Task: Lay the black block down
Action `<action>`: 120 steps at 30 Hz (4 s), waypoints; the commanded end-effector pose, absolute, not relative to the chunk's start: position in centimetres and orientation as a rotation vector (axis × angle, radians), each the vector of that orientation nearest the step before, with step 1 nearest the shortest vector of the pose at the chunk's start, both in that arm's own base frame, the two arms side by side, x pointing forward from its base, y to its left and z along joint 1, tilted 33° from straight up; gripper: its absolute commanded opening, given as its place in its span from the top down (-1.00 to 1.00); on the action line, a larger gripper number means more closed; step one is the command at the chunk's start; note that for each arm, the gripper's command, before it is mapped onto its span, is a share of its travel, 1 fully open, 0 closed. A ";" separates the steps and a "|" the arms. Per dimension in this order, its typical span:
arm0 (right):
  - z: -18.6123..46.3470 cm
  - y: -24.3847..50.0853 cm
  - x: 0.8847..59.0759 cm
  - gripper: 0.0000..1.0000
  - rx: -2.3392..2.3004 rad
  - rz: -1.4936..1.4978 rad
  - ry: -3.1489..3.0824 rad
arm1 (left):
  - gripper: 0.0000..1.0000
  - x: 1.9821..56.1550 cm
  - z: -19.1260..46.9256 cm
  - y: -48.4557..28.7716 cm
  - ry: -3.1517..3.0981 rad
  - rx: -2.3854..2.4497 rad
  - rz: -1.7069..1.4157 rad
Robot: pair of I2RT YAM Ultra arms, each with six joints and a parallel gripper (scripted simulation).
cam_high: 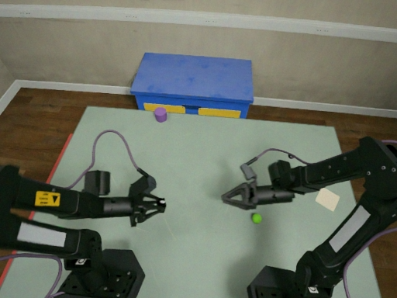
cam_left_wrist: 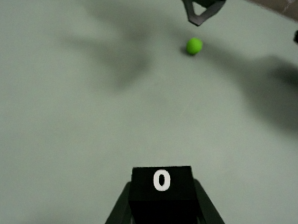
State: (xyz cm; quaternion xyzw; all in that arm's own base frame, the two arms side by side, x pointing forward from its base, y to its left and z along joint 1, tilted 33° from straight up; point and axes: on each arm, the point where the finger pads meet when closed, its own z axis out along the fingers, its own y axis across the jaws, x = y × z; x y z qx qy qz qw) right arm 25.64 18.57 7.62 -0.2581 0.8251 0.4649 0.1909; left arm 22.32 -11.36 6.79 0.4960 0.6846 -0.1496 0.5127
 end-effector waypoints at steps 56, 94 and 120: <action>-1.6 45.3 9.0 0.08 -1.468 0.259 1.552 | 0.46 12.5 6.4 24.4 2.623 0.177 0.528; -1.9 45.3 8.1 0.08 -1.498 0.268 1.544 | 0.46 14.4 2.1 25.2 2.637 0.174 0.489; -1.9 45.3 8.1 0.08 -1.498 0.268 1.544 | 0.46 15.0 0.9 25.4 2.635 0.174 0.488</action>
